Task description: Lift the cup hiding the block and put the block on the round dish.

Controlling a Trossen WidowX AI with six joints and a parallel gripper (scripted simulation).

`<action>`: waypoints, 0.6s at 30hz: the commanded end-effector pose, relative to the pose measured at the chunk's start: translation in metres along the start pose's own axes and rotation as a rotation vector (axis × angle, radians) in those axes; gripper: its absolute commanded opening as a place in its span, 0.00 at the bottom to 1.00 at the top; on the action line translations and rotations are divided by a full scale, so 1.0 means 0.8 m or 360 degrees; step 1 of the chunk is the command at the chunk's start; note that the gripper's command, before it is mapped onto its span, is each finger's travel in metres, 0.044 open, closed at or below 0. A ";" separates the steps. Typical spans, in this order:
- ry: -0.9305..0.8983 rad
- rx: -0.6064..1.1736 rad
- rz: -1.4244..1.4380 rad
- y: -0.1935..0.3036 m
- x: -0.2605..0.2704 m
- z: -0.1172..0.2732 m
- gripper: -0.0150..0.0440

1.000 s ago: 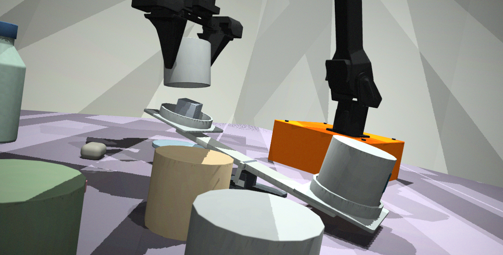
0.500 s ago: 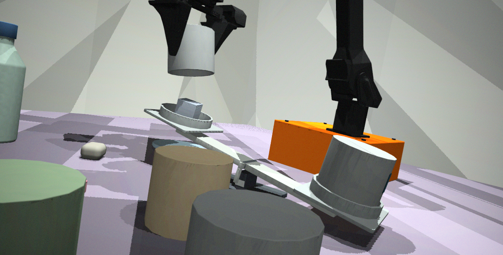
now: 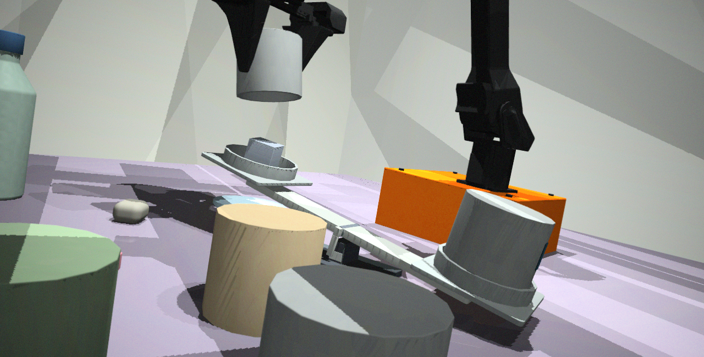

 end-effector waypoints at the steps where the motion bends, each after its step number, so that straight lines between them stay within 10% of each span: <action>1: 0.0000 0.0000 0.0000 0.000 0.000 0.000 0.25; 18: 0.0000 0.0000 0.0000 0.000 0.000 0.000 0.25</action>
Point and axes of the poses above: the point midway between the two fingers, 35 mm back from their tips, its own z axis back along the fingers, its own x axis across the jaws, y = z × x, the point moved 7 cm from there along z, back along the fingers, and after that the axes turned 11 degrees about z, right-handed, at the moved point
